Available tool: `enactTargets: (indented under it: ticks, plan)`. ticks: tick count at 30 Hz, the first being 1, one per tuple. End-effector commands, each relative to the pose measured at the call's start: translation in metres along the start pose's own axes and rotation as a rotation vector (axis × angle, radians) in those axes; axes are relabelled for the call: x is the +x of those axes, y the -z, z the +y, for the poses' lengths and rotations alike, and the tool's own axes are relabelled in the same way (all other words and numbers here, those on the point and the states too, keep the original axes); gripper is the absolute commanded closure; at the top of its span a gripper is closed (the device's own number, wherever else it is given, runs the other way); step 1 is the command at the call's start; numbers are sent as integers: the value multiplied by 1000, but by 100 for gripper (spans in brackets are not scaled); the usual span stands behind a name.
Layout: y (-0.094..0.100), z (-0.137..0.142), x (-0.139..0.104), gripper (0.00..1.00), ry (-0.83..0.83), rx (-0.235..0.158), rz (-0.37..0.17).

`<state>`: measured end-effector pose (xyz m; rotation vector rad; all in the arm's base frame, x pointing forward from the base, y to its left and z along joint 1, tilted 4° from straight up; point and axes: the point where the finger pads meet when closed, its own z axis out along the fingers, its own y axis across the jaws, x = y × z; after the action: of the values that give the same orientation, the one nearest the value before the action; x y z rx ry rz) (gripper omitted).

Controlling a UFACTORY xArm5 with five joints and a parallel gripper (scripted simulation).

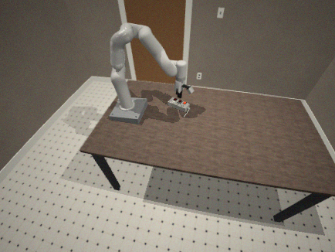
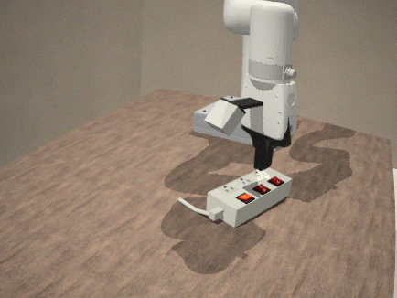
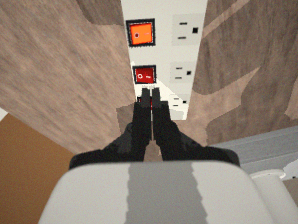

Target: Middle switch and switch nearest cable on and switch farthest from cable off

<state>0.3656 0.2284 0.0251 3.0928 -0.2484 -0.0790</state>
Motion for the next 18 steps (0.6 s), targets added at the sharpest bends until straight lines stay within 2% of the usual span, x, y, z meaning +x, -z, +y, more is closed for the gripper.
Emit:
enactTargets:
  ticks: [1,18]
  plan:
    - [-4,-1,1,100,0,2,3]
    - [-23,-1,1,100,0,2,3]
